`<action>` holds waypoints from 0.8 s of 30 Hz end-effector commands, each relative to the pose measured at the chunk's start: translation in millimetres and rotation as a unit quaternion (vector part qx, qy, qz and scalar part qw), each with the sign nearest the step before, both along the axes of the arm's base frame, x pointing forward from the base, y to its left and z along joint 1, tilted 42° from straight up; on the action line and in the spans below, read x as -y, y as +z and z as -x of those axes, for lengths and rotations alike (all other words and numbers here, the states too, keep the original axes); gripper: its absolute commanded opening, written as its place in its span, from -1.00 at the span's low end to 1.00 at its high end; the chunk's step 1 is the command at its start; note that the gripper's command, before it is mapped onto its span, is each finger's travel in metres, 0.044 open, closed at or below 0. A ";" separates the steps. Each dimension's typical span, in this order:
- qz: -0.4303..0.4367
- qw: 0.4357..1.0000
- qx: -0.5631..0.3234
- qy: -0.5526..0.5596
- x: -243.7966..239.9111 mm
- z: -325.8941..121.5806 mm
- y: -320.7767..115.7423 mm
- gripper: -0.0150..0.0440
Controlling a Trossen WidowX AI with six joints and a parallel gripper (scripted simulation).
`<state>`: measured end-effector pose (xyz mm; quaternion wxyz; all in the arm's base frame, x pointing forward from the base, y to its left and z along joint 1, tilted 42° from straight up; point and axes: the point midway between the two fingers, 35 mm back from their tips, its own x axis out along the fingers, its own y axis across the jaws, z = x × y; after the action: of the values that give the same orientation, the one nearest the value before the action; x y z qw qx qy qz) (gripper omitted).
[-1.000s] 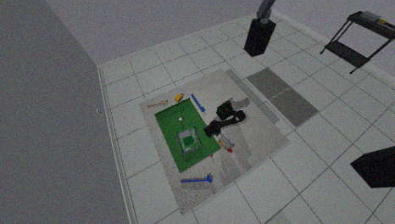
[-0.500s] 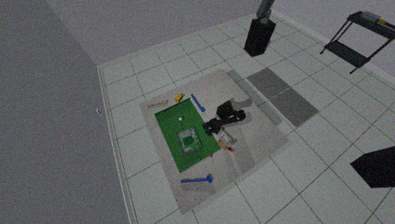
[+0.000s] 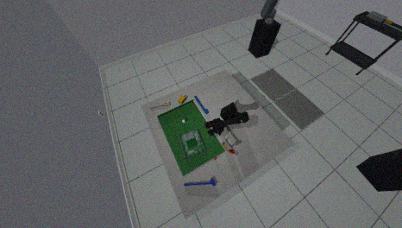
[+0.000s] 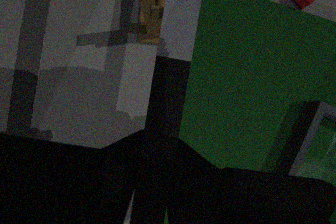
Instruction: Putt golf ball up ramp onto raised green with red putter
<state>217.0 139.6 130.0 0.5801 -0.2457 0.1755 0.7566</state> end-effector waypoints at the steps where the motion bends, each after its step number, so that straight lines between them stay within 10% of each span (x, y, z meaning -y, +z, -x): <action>1: 0.023 0.998 -0.035 -0.046 15.0 -19.9 -9.4 -0.49; 24: 0.137 0.909 -0.268 -0.289 129.5 -87.0 -91.0 -0.49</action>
<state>295.2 30.1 50.3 0.6568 -0.0774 0.4574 0.5944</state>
